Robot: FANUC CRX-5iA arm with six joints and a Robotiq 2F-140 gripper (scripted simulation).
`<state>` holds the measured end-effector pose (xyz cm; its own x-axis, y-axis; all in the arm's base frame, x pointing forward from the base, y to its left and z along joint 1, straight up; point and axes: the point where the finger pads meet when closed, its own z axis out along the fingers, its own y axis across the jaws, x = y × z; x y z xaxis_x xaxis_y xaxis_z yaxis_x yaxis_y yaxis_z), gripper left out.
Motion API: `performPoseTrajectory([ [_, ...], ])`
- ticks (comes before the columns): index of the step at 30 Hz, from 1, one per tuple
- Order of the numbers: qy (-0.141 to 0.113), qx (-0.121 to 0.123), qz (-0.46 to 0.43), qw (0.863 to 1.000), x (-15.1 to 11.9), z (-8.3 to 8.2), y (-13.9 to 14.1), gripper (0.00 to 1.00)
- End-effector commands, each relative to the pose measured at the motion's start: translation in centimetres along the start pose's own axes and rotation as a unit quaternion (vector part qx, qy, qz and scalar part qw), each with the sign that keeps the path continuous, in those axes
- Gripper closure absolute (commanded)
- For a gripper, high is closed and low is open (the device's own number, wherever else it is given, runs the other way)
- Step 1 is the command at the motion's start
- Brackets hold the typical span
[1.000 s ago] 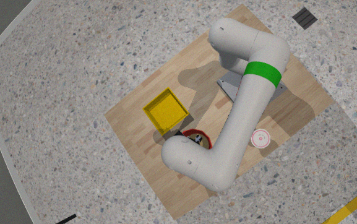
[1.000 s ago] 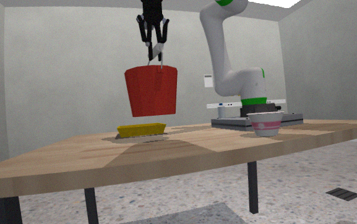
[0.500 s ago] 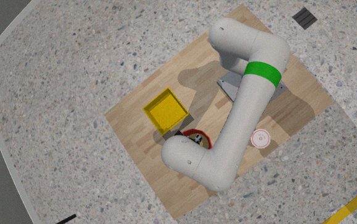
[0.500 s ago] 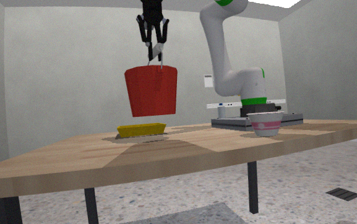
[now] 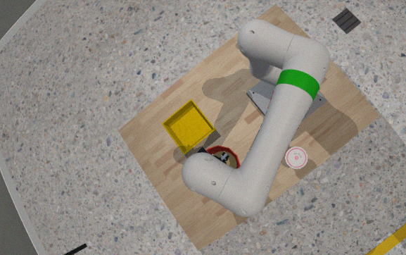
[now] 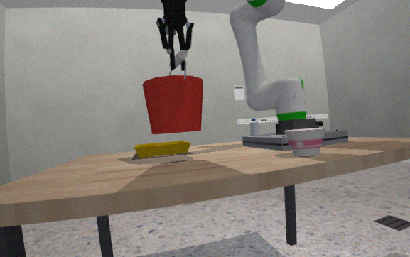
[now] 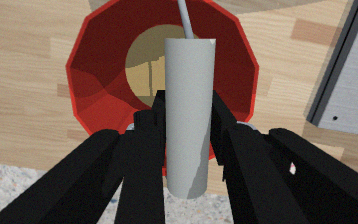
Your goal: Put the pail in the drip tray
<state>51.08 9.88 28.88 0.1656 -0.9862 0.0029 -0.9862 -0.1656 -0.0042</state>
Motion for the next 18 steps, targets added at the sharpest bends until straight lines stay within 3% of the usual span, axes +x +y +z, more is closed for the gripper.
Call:
performPoseTrajectory([
  [1, 0.0, 0.001, 0.0, 1.0, 0.2, -0.1, 0.0, 0.9],
  [18, 0.0, 0.001, 0.0, 1.0, 2.1, -0.1, 0.1, 0.9],
])
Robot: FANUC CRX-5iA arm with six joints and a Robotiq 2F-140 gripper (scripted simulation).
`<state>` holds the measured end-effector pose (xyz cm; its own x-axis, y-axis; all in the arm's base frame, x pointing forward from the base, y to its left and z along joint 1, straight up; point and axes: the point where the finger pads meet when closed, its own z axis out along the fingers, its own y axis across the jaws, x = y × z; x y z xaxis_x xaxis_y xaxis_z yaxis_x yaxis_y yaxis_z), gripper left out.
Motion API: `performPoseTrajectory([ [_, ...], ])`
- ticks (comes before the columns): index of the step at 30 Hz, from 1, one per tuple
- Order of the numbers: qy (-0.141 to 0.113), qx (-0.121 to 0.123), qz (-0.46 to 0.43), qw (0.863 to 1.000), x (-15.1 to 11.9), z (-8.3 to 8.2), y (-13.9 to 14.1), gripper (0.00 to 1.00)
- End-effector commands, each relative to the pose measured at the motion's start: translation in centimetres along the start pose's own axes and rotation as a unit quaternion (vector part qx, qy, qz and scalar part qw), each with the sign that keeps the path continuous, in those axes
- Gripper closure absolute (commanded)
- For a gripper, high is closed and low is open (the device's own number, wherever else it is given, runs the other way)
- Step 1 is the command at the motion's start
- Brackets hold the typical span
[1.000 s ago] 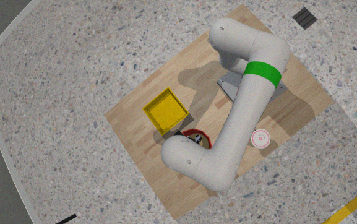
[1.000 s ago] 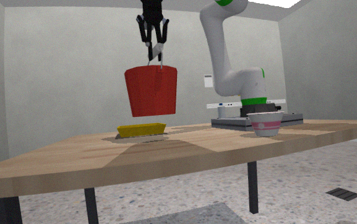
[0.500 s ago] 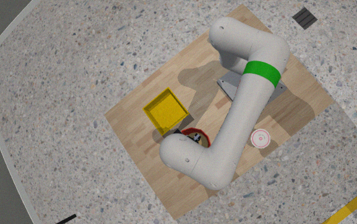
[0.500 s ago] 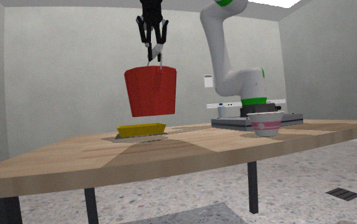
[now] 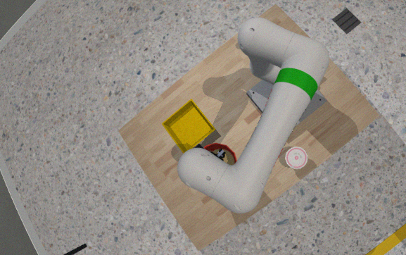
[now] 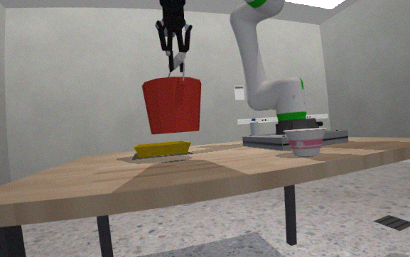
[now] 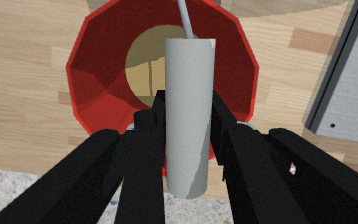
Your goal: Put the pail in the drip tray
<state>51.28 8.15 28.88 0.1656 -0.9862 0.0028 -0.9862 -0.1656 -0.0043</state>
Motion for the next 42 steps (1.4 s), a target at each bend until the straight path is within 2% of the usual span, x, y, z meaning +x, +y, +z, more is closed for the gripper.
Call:
performPoseTrajectory([
  [1, 0.0, 0.001, 0.0, 1.0, 0.5, -0.1, 0.0, 0.9],
  [24, 0.0, 0.001, 0.0, 1.0, 4.5, -0.1, 0.2, 0.9],
  [42, 0.0, 0.001, 0.0, 1.0, 8.9, -0.1, 0.4, 0.9],
])
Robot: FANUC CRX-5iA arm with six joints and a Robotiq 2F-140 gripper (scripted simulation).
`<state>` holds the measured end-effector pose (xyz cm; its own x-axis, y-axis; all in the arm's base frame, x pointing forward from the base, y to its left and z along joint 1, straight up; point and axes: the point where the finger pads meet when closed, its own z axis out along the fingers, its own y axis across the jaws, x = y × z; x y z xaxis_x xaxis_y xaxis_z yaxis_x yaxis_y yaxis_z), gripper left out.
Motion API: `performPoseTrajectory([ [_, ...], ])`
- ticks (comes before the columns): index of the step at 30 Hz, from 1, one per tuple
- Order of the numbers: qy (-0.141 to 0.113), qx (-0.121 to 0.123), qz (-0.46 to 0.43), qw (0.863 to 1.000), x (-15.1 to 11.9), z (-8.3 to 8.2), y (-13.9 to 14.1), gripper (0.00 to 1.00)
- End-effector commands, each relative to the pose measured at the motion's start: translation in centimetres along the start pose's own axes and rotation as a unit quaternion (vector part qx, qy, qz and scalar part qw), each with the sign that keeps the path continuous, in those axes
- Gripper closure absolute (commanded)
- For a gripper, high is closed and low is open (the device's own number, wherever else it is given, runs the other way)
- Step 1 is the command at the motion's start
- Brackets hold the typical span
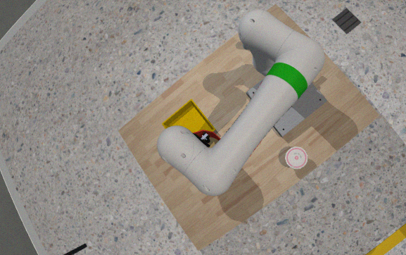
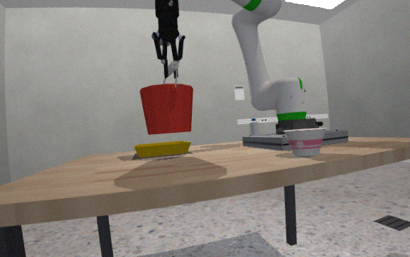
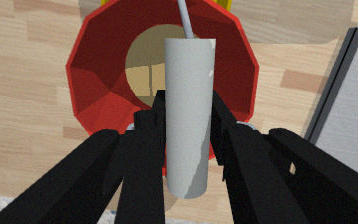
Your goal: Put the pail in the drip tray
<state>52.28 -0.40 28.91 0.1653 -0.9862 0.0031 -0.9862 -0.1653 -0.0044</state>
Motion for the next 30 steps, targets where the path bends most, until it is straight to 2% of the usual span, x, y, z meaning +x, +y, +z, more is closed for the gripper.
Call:
performPoseTrajectory([
  [1, 0.0, 0.001, 0.0, 1.0, 0.6, -0.1, 0.0, 0.9],
  [30, 0.0, 0.001, 0.0, 1.0, 8.9, -0.1, 0.4, 0.9],
])
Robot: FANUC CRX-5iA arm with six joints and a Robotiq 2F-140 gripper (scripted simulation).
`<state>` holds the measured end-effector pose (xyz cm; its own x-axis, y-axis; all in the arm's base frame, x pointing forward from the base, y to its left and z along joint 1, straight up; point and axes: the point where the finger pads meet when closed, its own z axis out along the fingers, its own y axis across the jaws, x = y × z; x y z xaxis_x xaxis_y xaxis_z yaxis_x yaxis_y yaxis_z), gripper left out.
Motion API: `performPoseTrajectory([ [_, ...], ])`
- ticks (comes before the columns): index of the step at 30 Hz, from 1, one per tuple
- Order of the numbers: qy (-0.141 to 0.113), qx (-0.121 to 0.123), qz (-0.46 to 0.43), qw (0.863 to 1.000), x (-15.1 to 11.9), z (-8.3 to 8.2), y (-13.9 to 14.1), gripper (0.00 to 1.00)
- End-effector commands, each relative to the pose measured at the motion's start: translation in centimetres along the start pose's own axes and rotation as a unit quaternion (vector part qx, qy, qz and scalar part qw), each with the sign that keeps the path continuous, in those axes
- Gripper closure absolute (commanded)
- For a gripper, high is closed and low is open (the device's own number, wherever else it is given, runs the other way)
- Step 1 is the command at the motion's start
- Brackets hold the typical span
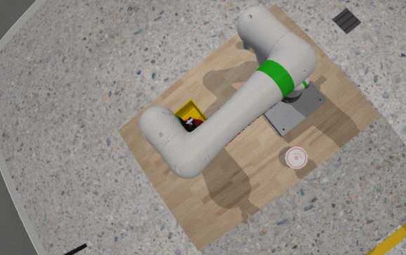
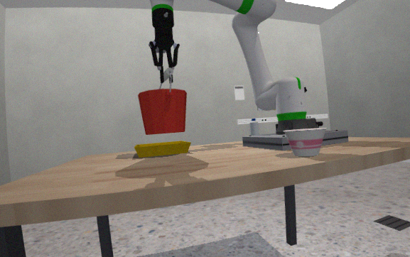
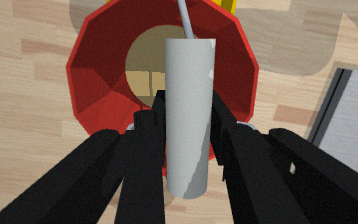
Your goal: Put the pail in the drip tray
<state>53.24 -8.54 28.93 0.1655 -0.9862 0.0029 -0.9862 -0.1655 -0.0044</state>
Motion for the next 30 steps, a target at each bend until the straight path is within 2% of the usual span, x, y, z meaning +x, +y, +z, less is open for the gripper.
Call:
performPoseTrajectory([
  [1, 0.0, 0.001, 0.0, 1.0, 1.0, -0.1, 0.0, 0.9],
  [30, 0.001, 0.001, 0.0, 1.0, 7.4, -0.1, 0.3, 0.9],
])
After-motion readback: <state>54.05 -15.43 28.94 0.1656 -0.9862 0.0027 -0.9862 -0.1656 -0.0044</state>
